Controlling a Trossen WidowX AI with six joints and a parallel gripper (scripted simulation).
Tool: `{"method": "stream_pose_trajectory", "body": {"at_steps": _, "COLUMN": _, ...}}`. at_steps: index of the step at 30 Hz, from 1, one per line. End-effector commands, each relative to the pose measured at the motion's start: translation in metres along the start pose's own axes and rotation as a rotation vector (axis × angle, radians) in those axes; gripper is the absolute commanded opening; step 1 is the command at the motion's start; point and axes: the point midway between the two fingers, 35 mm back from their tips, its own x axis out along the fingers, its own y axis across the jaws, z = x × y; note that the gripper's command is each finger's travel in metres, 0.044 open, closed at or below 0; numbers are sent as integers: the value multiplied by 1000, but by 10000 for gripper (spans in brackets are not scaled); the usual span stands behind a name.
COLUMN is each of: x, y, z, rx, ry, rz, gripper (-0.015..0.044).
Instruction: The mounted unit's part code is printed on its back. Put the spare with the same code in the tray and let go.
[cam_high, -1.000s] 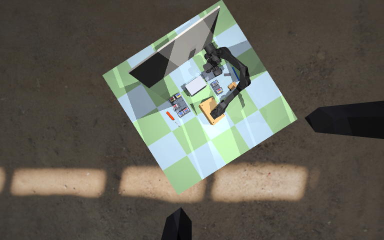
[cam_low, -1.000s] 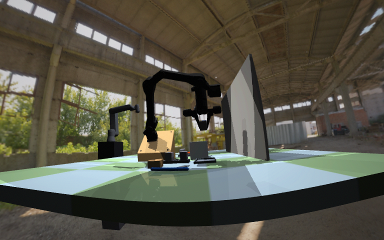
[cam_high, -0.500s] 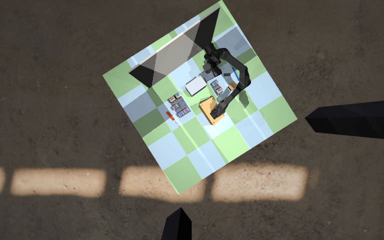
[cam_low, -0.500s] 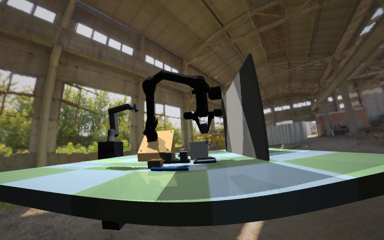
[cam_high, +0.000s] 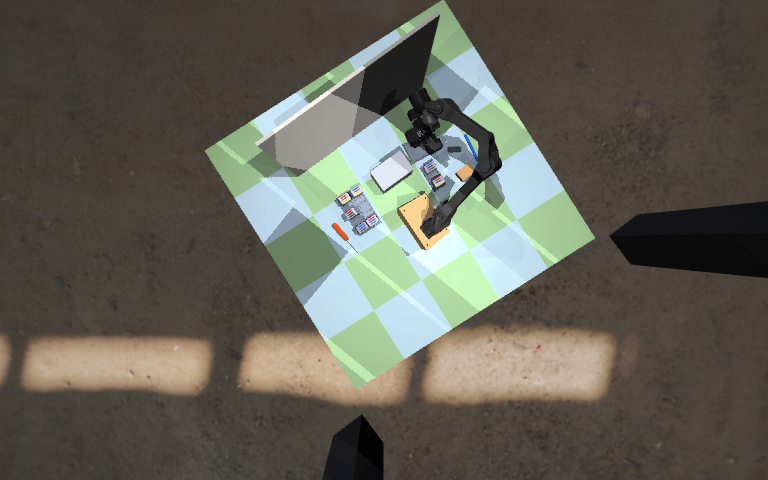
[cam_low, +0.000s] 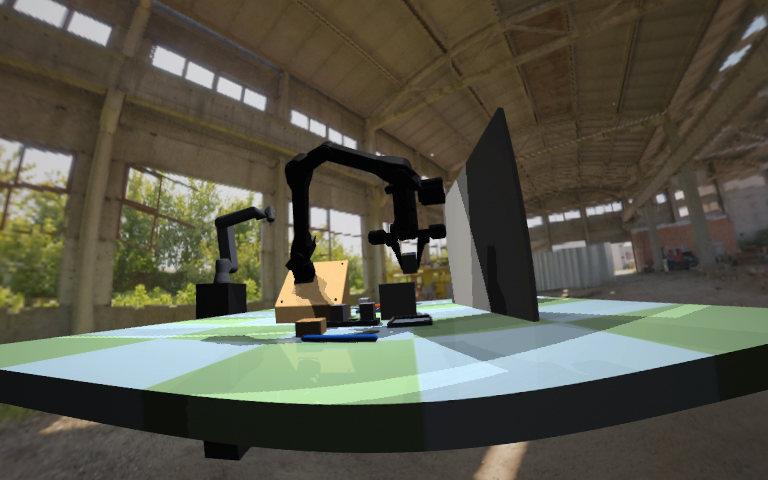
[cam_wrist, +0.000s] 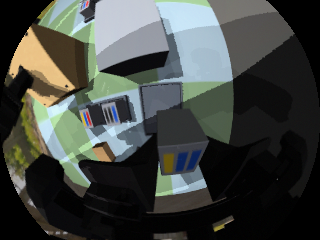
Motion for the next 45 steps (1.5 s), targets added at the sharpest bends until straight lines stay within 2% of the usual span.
{"method": "stream_pose_trajectory", "body": {"at_steps": 1, "x": 6, "y": 0, "z": 1, "rx": -7, "ry": -5, "rz": 5, "gripper": 0}}
{"method": "stream_pose_trajectory", "body": {"at_steps": 45, "x": 52, "y": 0, "z": 1, "rx": -6, "ry": -3, "rz": 4, "gripper": 0}}
